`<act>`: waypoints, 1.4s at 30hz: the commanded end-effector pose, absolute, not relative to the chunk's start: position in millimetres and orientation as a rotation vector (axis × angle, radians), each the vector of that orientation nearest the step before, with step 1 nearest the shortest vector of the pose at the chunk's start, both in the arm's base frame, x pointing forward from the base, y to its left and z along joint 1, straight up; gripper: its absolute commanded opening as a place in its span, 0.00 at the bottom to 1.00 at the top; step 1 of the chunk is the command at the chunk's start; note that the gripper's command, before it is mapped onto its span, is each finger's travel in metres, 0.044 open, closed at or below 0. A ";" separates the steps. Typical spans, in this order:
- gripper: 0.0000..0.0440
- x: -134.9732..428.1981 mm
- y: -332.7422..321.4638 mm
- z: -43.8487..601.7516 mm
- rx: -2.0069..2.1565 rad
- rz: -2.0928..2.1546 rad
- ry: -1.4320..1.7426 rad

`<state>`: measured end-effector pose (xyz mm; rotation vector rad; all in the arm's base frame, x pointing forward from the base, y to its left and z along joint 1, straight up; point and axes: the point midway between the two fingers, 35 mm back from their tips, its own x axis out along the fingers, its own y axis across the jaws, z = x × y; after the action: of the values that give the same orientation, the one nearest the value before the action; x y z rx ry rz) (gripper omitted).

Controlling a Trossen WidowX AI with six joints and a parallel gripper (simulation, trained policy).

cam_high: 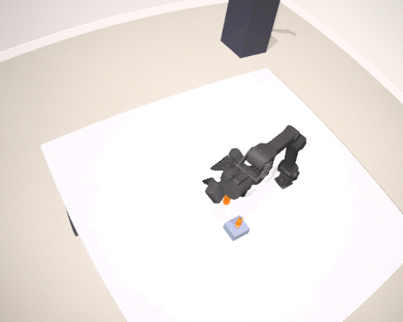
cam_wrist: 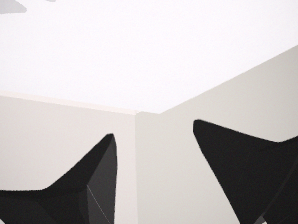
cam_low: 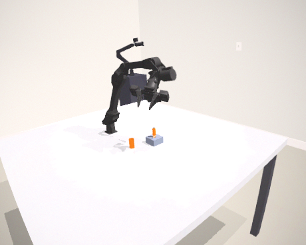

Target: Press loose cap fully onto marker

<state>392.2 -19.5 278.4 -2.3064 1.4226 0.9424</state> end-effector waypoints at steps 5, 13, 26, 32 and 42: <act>0.62 376.5 -29.1 273.2 -2.218 1.002 1.439; 0.65 367.4 -36.1 265.0 -2.126 1.042 1.445; 0.68 359.1 -43.4 249.3 -1.986 1.079 1.440; 0.69 355.3 -46.0 241.4 -1.922 1.098 1.439; 0.71 349.0 -49.3 227.8 -1.813 1.133 1.438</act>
<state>352.2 -48.5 231.6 -1.8462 1.4345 1.1228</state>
